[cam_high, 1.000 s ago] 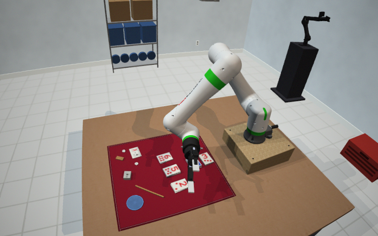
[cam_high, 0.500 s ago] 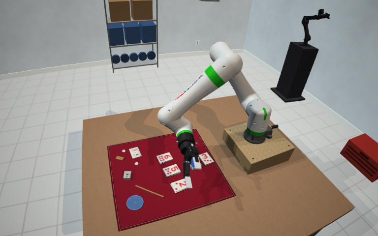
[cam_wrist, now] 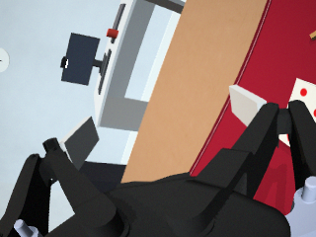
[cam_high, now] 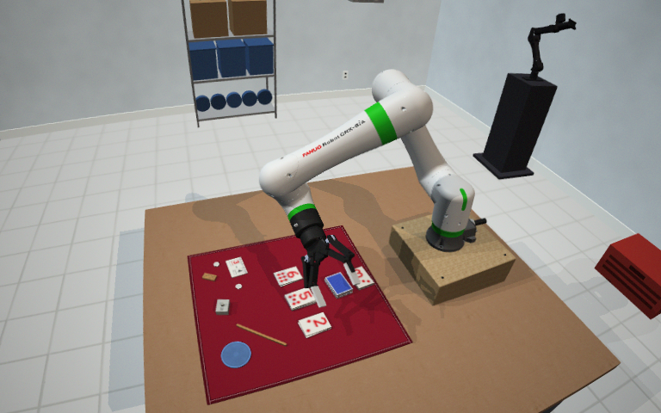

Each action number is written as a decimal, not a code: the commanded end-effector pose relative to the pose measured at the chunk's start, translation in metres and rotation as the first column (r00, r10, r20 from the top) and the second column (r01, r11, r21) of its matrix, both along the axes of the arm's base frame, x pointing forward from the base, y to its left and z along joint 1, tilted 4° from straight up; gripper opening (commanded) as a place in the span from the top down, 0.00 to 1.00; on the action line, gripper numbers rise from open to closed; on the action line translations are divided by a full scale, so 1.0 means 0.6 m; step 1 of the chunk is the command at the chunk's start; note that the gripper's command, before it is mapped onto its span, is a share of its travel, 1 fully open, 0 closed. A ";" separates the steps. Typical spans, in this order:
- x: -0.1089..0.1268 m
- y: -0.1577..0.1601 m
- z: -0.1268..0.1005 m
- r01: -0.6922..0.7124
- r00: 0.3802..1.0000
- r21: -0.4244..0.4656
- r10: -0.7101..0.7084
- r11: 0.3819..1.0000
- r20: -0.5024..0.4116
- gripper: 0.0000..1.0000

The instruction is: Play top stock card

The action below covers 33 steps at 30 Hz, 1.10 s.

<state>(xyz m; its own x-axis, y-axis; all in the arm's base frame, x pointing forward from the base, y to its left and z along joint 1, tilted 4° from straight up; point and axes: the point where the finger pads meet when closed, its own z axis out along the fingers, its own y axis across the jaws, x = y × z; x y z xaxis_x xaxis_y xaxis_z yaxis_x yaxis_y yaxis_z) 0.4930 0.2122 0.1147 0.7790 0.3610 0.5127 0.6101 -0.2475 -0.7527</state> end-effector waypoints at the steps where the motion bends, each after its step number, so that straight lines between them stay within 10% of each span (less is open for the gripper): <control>1: -0.005 -0.023 -0.006 -0.058 0.997 -0.068 0.062 0.996 0.053 0.00; 9: -0.022 -0.084 -0.029 -0.194 0.955 -0.264 0.243 0.945 0.169 0.00; 22: -0.063 -0.229 -0.084 -0.332 0.690 -0.711 0.673 0.620 0.265 0.00; 33: -0.088 -0.314 -0.117 -0.272 0.460 -0.900 0.868 0.340 0.188 0.00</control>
<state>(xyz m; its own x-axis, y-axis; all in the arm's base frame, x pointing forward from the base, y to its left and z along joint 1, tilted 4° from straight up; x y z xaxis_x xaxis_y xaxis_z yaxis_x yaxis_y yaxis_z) 0.4425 0.0321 0.0477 -0.1265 0.9893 0.0728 0.9920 0.1261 0.0100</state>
